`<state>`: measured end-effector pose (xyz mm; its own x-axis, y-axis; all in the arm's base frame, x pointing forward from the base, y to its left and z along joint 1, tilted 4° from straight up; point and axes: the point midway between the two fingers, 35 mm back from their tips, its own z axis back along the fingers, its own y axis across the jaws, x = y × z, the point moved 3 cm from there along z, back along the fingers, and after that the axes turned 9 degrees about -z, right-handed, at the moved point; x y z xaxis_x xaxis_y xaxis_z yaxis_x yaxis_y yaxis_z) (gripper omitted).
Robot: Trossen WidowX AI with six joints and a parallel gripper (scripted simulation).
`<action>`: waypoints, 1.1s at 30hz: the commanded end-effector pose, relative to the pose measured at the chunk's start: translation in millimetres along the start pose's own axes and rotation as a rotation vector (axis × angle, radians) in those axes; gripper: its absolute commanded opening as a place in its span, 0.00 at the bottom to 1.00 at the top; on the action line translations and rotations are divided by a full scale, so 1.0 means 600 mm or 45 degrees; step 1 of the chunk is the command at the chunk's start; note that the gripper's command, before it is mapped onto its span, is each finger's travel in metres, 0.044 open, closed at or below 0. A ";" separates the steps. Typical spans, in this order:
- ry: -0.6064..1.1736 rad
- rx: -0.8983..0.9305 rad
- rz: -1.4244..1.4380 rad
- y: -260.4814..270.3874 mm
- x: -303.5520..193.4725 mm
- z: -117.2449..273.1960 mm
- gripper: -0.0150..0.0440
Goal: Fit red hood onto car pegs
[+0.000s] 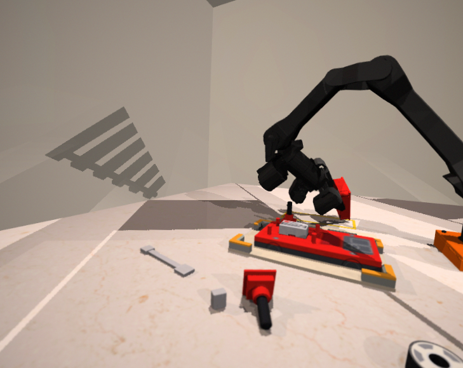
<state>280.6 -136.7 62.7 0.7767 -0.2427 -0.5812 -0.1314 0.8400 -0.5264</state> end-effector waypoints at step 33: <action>-0.150 -0.050 0.673 -0.061 -0.076 0.062 1.00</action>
<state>273.6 -138.3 130.2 0.6696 0.2571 -0.6968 -0.5353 0.8174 -0.2127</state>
